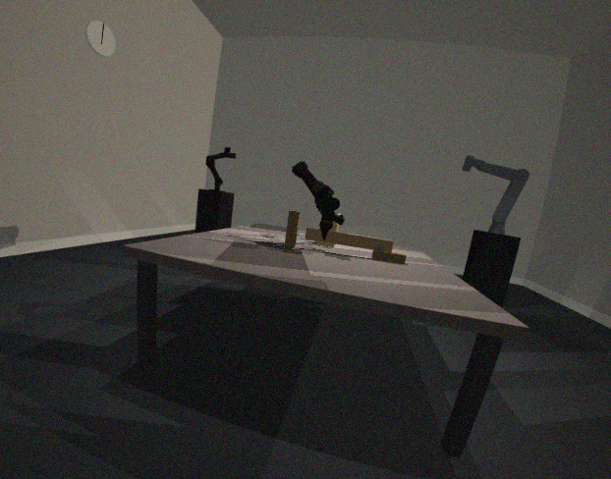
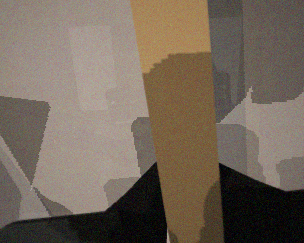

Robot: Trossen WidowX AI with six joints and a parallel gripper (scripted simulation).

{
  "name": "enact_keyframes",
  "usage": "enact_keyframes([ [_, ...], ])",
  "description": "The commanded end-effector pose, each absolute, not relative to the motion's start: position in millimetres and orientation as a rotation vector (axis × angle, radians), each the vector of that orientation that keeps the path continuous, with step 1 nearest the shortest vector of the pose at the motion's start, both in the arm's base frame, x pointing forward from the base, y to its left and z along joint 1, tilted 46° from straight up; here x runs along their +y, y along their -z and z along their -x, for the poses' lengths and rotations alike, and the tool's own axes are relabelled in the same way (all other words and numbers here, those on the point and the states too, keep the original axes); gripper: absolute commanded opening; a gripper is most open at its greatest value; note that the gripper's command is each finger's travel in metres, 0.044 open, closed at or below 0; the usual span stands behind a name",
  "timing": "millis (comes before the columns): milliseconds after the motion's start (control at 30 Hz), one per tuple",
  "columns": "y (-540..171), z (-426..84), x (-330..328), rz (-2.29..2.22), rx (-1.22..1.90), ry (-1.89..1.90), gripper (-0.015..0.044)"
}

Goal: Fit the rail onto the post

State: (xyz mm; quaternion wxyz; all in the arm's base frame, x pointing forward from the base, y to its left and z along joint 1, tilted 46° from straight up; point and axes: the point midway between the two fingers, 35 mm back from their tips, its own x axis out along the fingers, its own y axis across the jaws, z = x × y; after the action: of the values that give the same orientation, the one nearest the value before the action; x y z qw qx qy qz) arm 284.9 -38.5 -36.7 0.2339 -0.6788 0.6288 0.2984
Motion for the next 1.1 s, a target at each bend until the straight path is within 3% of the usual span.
enact_keyframes([
  [0, 37.1, -285.4, -36.1, 1.865, 1.716, -0.819, 0.0],
  [1067, 37.2, -283.7, -36.9, 1.865, 1.716, -0.819, 0.0],
])
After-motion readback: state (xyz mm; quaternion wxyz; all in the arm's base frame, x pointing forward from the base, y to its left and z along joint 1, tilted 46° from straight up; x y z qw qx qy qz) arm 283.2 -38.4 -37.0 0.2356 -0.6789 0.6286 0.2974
